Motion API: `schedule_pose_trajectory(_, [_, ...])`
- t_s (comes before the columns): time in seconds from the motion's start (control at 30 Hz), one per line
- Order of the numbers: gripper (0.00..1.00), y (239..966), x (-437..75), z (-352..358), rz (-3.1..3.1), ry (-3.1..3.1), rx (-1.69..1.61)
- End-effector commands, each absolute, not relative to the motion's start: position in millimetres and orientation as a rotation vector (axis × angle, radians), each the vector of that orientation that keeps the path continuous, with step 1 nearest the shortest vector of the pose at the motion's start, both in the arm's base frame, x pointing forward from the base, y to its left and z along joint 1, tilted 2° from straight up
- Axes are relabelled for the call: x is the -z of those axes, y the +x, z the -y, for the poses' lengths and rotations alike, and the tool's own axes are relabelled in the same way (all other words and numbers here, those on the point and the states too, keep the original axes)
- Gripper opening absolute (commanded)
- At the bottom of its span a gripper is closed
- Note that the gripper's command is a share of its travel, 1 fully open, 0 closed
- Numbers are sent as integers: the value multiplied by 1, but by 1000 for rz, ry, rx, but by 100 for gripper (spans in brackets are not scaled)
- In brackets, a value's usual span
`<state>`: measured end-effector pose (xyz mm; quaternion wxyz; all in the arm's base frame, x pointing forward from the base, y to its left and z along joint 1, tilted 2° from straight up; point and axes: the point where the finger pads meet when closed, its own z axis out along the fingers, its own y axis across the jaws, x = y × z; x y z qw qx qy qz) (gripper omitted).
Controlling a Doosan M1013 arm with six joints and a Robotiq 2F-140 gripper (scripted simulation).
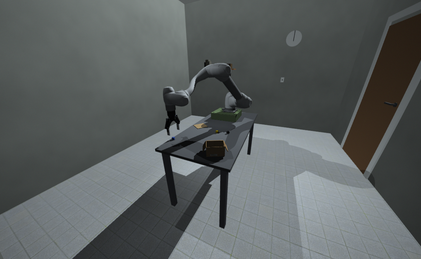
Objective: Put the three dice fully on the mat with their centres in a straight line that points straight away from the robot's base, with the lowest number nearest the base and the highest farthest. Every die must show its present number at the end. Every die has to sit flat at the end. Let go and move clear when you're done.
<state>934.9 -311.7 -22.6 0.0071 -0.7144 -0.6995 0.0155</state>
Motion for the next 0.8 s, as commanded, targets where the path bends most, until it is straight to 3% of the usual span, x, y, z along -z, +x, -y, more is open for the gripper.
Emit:
schedule_pose_trajectory(0.0, [100,936,34,312,2189,-2236,-46])
schedule_pose_trajectory(0.77, [100,935,47,312,2189,-2236,-46])
